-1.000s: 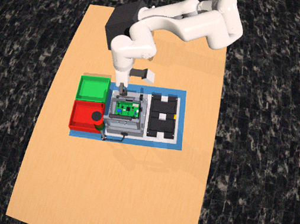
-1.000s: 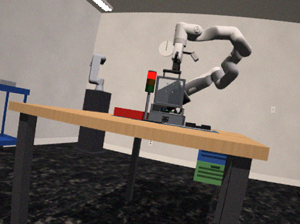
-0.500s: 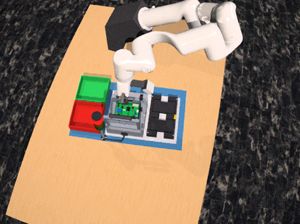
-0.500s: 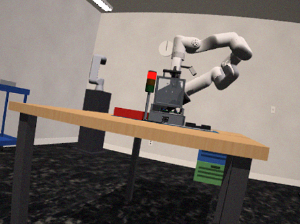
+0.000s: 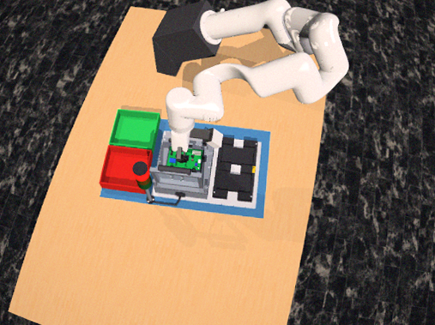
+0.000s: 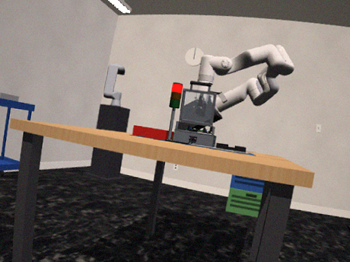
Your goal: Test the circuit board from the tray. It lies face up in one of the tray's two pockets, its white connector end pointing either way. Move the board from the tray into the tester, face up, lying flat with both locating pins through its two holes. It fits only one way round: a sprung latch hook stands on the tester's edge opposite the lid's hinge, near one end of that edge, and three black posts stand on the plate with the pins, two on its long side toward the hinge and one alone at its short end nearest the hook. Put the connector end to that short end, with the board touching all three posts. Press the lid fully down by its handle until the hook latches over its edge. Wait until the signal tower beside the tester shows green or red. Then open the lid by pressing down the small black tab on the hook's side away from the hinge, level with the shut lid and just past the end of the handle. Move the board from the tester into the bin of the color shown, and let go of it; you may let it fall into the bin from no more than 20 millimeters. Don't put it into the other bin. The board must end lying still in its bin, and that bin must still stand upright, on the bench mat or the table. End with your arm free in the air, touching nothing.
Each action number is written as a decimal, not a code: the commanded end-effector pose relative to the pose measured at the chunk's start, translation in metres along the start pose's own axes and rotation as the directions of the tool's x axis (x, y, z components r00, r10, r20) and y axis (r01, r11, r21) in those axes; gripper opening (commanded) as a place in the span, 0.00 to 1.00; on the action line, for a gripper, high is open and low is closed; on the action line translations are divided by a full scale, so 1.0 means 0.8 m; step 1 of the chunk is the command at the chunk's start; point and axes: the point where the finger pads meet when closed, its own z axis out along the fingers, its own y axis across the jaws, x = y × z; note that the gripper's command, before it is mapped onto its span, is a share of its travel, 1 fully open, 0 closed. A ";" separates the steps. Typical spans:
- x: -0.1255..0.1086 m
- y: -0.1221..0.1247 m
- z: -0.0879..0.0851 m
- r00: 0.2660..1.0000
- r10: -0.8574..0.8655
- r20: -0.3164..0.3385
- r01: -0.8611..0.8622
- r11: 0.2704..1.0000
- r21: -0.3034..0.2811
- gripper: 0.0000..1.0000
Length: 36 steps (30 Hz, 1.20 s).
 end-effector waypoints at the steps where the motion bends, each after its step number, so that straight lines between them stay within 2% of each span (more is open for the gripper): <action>1: -0.001 0.002 0.014 1.000 -0.001 0.001 0.001 1.000 -0.003 1.00; 6: -0.001 0.002 0.021 1.000 -0.001 0.001 0.001 1.000 -0.003 1.00; 20: -0.001 0.002 0.022 1.000 -0.001 0.001 0.001 1.000 -0.003 1.00; 27: -0.001 0.002 0.032 1.000 -0.001 0.001 0.001 1.000 -0.003 1.00; 36: -0.001 0.003 0.069 1.000 -0.001 0.001 0.001 1.000 -0.003 1.00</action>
